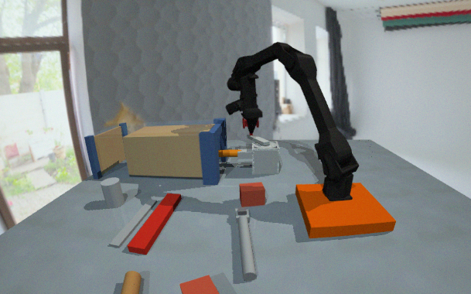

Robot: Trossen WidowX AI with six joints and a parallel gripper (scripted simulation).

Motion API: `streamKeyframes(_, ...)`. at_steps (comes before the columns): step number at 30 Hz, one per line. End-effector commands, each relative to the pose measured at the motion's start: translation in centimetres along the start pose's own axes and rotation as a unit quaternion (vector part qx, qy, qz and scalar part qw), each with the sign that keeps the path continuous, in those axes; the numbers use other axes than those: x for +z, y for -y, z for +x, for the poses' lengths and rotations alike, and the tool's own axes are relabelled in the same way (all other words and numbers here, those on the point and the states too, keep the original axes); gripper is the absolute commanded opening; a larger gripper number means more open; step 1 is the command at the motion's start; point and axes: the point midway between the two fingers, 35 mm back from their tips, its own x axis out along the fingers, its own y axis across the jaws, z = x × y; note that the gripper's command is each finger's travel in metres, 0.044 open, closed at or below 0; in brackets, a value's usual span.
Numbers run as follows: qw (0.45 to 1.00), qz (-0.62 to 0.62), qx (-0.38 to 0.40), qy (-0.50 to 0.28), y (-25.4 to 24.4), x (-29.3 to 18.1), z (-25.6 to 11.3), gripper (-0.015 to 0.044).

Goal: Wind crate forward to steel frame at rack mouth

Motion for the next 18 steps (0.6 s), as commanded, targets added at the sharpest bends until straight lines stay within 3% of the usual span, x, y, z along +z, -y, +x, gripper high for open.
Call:
streamKeyframes(1, 0.999, -0.024, 0.012, 0.024, -1.6, 2.6, -0.3, 0.0000)
streamKeyframes(18, 0.999, -0.024, 0.013, 0.024, -3.1, 4.2, -0.4, 0.0000)
